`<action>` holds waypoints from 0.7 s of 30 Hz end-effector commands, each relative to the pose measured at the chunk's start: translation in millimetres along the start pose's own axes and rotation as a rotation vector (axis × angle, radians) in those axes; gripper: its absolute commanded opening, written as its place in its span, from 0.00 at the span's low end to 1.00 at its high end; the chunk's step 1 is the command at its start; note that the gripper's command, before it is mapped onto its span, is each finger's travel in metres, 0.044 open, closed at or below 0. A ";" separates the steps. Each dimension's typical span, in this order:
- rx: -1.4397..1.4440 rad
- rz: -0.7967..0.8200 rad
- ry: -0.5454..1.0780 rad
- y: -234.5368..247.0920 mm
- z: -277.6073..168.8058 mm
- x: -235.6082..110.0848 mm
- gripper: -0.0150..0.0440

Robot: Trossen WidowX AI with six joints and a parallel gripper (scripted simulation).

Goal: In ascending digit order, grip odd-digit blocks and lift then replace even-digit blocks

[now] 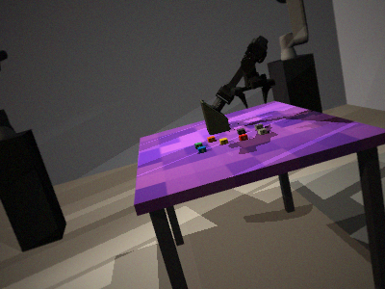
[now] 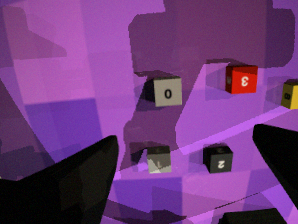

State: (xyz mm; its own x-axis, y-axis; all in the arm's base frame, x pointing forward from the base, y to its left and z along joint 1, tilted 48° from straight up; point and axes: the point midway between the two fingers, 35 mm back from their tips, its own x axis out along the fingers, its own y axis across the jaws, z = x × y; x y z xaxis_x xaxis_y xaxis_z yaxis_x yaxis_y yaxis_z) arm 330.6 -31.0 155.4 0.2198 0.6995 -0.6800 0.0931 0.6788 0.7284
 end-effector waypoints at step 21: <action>0.005 0.002 0.004 -83.5 13.1 1.8 0.93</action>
State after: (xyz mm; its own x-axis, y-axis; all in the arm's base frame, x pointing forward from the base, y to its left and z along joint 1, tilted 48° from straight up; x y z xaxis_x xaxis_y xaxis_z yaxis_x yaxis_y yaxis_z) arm 334.3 -89.2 95.1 0.2179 0.7033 -0.6766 0.1197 0.6688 0.7337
